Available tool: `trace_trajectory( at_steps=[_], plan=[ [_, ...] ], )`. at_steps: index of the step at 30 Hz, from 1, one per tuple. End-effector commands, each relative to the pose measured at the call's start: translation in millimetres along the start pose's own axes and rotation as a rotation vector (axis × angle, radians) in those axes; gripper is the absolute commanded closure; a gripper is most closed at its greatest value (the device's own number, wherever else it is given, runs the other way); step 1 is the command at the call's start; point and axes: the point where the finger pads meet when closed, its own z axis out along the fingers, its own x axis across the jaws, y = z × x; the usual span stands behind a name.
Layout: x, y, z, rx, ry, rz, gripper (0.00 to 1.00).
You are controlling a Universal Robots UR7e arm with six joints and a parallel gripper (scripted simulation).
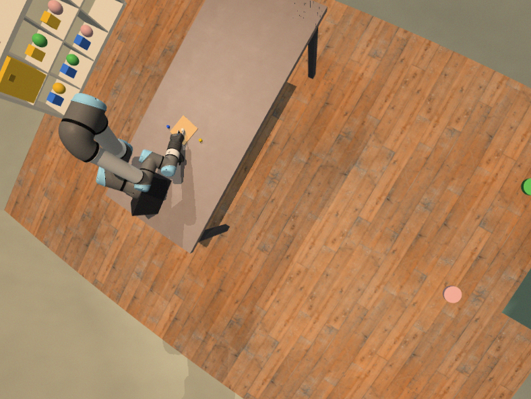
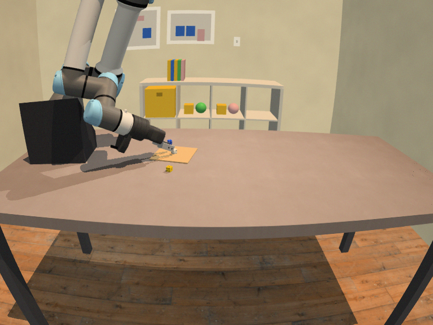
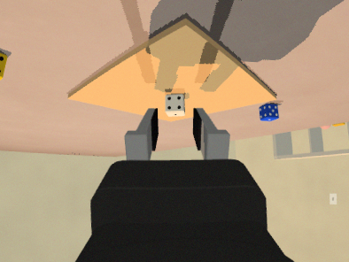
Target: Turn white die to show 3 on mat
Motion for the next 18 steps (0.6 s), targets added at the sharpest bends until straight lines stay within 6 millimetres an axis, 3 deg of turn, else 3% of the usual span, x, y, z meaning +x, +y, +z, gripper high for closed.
trace_trajectory(
  at_steps=[1,18],
  plan=[
    [0,0,-13,-0.001,-0.001,-0.001,0.36],
    [0,0,-24,-0.001,-0.001,-0.001,0.36]
  ],
)
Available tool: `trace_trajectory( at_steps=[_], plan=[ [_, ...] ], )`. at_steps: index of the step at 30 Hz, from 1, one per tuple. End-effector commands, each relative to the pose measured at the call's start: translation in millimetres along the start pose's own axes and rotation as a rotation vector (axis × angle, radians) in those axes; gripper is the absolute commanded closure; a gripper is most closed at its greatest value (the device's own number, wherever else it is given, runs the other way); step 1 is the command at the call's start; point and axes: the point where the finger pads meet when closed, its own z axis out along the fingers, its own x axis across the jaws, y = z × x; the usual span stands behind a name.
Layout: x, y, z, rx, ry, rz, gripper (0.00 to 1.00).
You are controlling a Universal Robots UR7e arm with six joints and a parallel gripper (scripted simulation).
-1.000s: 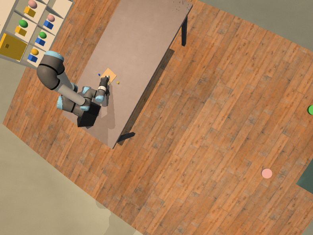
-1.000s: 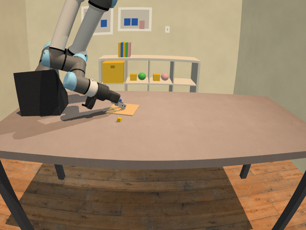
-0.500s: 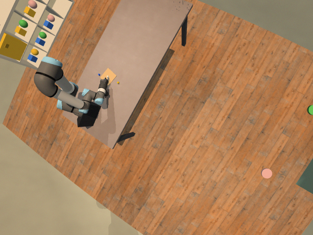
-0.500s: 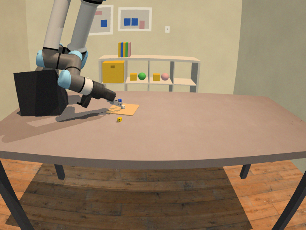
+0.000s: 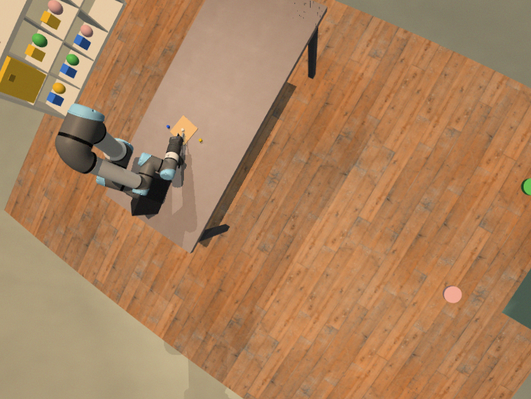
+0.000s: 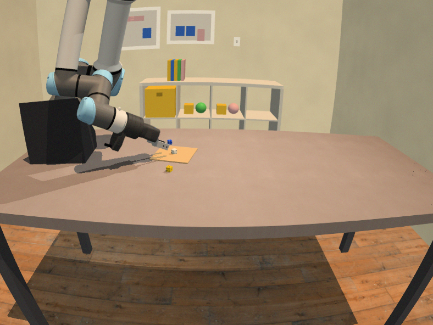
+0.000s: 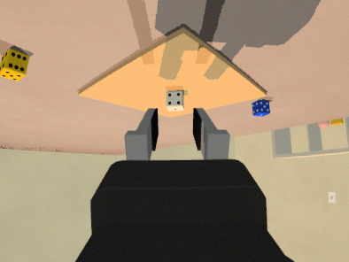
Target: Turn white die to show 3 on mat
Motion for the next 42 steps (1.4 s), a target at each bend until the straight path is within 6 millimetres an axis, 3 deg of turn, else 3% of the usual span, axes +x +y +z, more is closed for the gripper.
trace_trajectory(
  at_steps=[1,8,23,42],
  plan=[
    [0,1,-1,0.0,0.0,-0.001,0.36],
    [0,8,-4,0.0,0.0,-0.001,0.36],
    [0,47,-26,0.0,0.0,-0.001,0.36],
    [0,50,-29,0.029,0.016,0.005,0.36]
  ],
)
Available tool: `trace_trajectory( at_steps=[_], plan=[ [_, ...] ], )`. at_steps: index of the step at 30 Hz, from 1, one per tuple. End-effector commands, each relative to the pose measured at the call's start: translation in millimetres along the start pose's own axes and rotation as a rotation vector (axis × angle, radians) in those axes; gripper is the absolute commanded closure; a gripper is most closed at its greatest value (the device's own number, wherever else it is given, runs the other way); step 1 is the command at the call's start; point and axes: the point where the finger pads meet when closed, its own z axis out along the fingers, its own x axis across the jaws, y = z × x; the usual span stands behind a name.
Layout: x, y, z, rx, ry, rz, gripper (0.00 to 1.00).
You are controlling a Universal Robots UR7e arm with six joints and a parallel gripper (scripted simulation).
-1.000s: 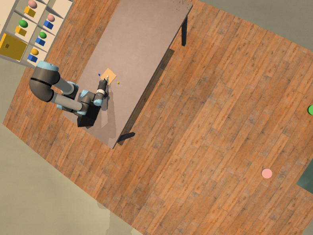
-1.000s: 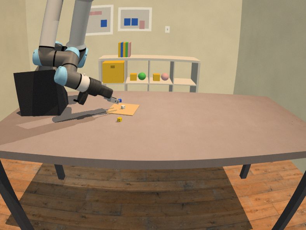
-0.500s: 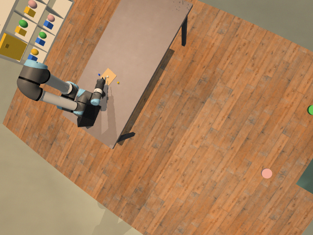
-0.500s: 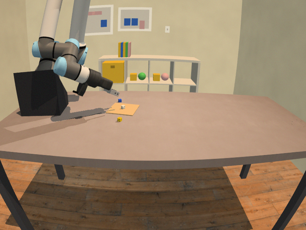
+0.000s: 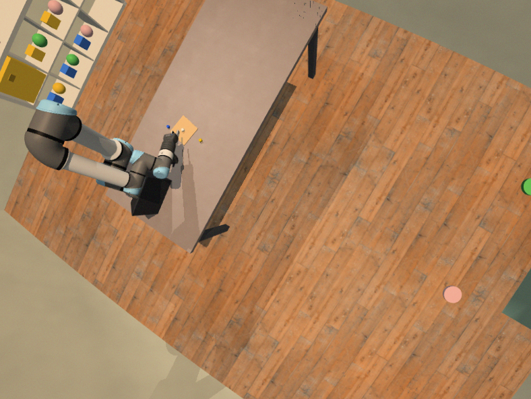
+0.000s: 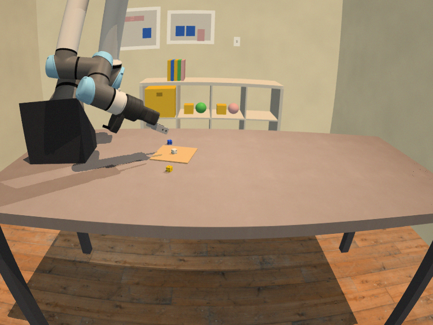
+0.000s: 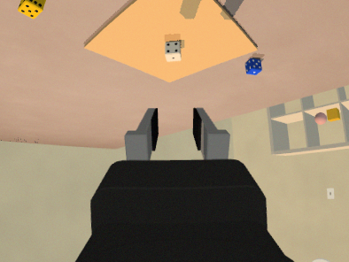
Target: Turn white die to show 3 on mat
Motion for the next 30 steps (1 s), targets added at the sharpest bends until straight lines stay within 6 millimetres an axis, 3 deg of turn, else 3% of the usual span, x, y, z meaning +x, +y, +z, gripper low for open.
trace_trajectory(
  at_steps=[1,14,17,25,30],
  plan=[
    [0,-2,0,0.025,0.013,0.004,0.36],
    [-4,-16,-5,0.405,0.141,0.059,0.36],
    [-4,-16,-5,0.406,0.141,0.059,0.36],
    [-9,-2,-2,0.683,0.146,0.069,0.36],
    [-10,17,6,0.842,0.111,0.057,0.36]
  ],
)
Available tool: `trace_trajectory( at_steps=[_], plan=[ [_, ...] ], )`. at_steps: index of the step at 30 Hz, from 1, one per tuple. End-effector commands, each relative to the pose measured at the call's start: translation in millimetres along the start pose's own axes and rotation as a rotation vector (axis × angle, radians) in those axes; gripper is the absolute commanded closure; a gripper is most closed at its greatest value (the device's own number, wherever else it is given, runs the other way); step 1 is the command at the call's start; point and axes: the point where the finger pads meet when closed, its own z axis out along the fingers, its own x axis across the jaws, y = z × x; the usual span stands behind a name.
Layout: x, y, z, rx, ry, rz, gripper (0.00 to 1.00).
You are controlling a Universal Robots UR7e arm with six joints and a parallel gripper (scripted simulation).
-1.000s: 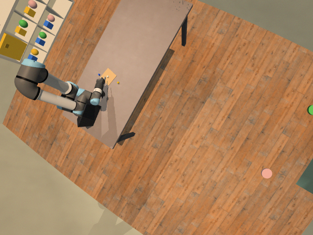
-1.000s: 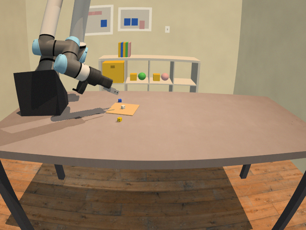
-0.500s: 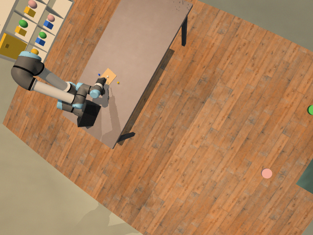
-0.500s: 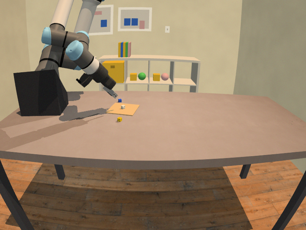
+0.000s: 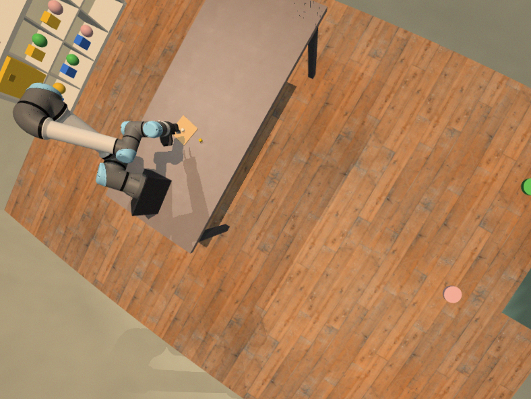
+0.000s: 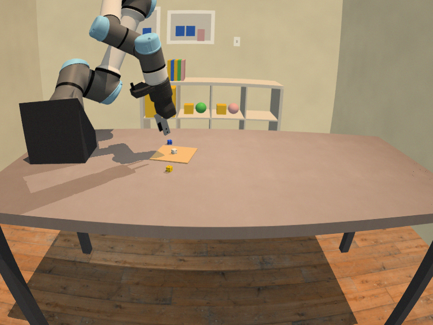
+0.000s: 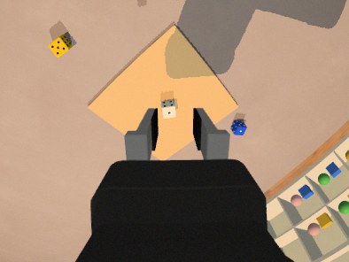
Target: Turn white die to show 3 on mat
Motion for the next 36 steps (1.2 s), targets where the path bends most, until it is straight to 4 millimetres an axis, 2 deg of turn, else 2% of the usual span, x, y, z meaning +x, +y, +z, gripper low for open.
trace_trajectory(
  at_steps=[1,4,12,21,22,31,33,36],
  plan=[
    [0,16,-6,0.153,-0.036,0.02,0.36],
    [1,22,-7,0.183,-0.049,0.022,0.36],
    [10,57,-14,0.323,-0.136,0.025,0.36],
    [12,63,-15,0.342,-0.153,0.025,0.36],
    [12,63,-15,0.342,-0.153,0.025,0.0],
    [12,63,-14,0.342,-0.153,0.026,0.0],
    [10,59,-5,0.341,-0.155,0.035,0.0],
    [6,46,20,0.339,-0.159,0.062,0.0]
  ],
)
